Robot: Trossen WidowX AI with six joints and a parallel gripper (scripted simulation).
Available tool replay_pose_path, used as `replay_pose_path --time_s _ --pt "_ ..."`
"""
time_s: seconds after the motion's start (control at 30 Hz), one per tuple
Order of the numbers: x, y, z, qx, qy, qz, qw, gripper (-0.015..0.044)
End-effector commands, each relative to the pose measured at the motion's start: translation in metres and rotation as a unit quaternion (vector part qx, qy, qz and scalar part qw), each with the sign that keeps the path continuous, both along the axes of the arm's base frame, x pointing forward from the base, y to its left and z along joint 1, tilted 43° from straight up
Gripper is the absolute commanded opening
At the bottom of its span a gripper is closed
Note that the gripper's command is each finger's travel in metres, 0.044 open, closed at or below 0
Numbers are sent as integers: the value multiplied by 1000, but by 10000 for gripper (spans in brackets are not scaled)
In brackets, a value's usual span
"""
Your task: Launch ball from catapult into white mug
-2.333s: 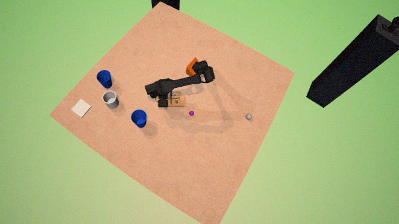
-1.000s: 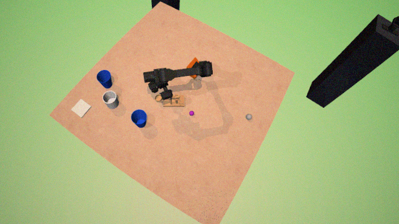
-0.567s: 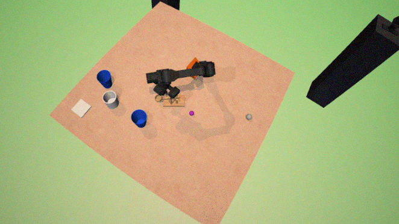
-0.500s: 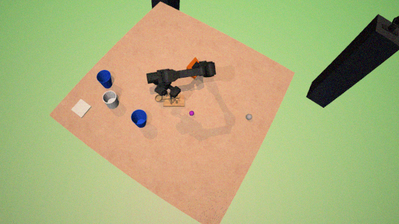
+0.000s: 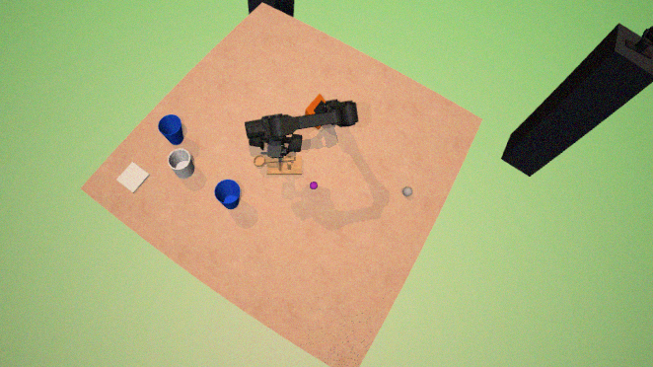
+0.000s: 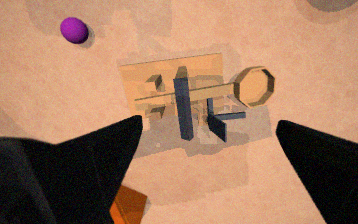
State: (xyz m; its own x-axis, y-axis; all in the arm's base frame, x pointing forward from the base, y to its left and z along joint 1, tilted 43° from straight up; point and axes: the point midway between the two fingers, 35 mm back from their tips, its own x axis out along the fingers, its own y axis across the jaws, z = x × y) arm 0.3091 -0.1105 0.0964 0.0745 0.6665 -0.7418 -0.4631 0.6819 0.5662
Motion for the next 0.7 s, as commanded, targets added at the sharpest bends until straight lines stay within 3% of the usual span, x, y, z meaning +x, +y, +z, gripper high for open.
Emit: replay_pose_path --time_s 0.0,0.67 --pt "-3 5 4 -6 -52 54 997 440" --pt "-18 24 11 -26 -272 308 911 440"
